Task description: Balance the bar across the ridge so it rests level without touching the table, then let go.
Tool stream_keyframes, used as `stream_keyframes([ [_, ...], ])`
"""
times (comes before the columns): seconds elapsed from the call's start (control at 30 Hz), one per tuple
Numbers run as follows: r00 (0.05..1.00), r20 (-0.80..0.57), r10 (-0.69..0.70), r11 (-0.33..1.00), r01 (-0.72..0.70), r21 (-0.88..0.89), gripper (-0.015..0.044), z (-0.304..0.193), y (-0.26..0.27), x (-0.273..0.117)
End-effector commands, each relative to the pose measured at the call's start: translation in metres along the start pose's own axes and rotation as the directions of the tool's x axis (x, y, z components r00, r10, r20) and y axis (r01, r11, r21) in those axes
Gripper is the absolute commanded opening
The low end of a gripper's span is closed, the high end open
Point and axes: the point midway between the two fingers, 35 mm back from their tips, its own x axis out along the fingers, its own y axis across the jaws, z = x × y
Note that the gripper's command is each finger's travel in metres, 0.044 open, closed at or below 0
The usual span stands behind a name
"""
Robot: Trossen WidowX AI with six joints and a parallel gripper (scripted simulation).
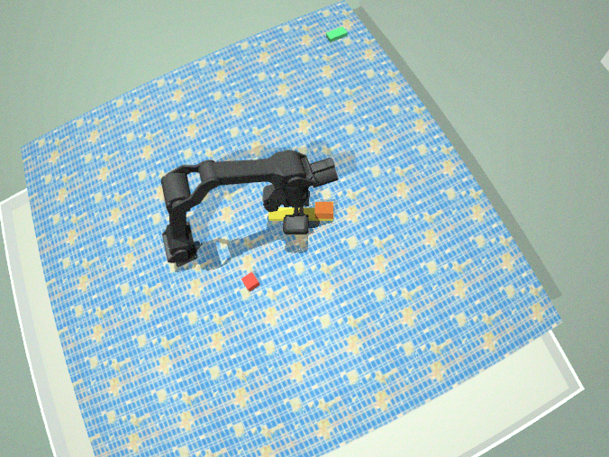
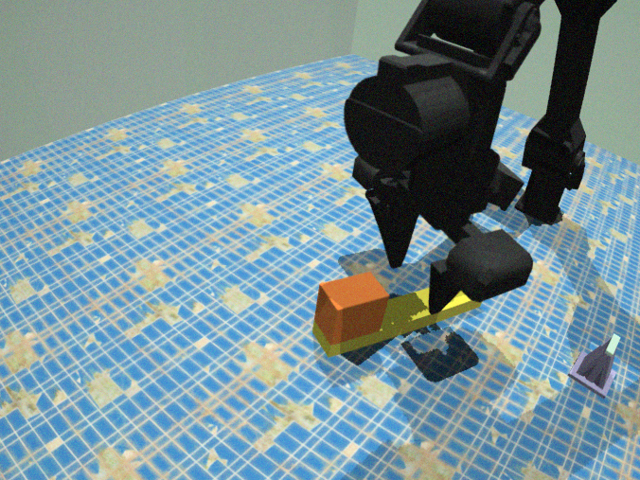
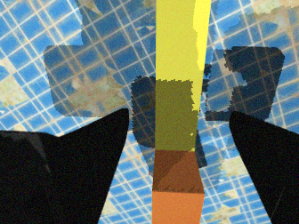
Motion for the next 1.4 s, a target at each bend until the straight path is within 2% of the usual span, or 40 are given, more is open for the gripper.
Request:
stream_keyframes([
  [0.0,1.000,-0.007,-0.005,1.000,0.005,-0.004,0.0315,0.000,-0.001,0.008],
  [0.67,1.000,-0.007,-0.005,1.000,0.005,-0.004,0.0315,0.000,-0.001,0.034],
  [1.1,1.000,-0.007,-0.005,1.000,0.005,-0.004,0.0315,0.000,-0.001,0.034],
  [1.33,1.000,-0.006,-0.002,1.000,0.002,0.000,0.0131,0.000,0.000,0.034],
  [1.37,1.000,-0.006,-0.002,1.000,0.002,0.000,0.0125,0.000,0.000,0.034],
])
